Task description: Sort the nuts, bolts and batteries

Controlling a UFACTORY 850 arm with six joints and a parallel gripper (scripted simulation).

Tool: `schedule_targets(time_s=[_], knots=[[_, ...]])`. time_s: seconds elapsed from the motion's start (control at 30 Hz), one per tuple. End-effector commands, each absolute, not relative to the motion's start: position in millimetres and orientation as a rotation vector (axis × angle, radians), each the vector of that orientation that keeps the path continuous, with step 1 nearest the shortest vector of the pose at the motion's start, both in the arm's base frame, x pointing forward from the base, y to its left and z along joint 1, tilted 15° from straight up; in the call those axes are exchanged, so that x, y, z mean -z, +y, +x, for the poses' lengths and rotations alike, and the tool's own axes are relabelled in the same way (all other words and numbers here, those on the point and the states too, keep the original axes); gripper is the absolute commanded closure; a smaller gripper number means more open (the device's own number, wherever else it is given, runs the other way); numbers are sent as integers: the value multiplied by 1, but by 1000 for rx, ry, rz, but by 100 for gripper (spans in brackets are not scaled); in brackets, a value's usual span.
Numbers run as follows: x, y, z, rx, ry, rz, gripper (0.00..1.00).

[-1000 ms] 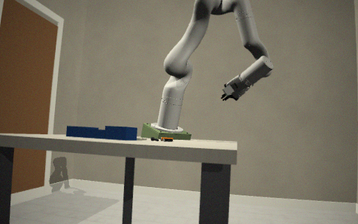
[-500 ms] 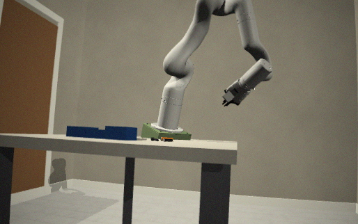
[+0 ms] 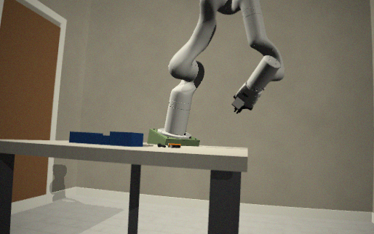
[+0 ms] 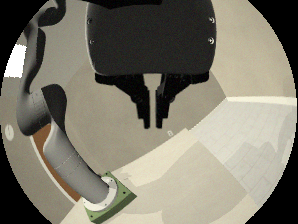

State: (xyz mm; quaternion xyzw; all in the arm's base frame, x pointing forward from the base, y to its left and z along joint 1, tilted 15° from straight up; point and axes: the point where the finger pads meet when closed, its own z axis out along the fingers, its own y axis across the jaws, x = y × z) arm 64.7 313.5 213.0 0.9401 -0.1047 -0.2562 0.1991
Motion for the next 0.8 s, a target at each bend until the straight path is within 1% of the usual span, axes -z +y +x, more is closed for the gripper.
schedule_targets(time_s=[0.0, 0.07, 0.17, 0.27, 0.63, 0.77], knots=[[-212, 315, 87, 753, -284, 2704, 93], [-211, 315, 104, 761, -282, 2728, 93], [-211, 315, 107, 761, -282, 2728, 93], [-211, 312, 132, 773, -276, 2800, 93], [-210, 306, 163, 772, -269, 2873, 93], [-210, 298, 192, 760, -262, 2945, 93]])
